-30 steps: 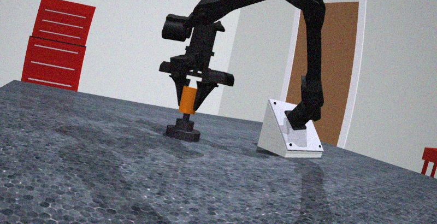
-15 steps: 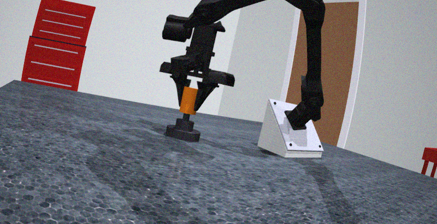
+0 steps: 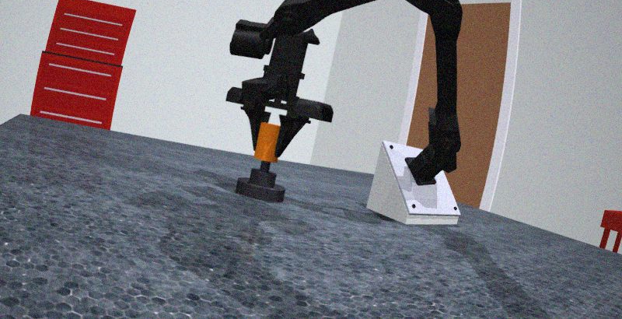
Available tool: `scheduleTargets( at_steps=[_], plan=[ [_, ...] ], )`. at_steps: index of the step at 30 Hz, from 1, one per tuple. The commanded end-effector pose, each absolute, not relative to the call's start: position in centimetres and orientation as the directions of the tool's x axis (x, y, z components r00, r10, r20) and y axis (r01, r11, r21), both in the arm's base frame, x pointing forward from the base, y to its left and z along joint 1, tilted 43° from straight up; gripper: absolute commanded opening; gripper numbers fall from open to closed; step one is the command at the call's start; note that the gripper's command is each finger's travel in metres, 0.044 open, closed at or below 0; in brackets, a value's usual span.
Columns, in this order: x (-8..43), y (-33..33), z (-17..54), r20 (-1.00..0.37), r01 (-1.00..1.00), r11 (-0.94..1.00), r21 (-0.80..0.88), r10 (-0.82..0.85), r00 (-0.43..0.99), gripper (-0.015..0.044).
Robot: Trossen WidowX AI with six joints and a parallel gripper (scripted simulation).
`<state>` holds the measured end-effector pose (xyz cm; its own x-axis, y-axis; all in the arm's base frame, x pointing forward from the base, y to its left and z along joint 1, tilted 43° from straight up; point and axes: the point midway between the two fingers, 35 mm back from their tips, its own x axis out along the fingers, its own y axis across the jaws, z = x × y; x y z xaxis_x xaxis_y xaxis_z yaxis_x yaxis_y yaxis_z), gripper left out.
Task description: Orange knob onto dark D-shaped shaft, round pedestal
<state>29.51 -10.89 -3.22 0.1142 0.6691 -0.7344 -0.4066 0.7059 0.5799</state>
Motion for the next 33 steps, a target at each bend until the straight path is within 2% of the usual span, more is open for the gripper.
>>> scheduleTargets(
  at_steps=[1, 33],
  plan=[
    [29.56, -10.88, -3.16, -0.735, -0.41, 0.706, 0.577, 0.668, 0.117, 0.0],
    [29.43, -11.01, -3.06, -0.735, -0.418, 0.704, 0.574, 0.668, 0.117, 0.0]
  ],
)
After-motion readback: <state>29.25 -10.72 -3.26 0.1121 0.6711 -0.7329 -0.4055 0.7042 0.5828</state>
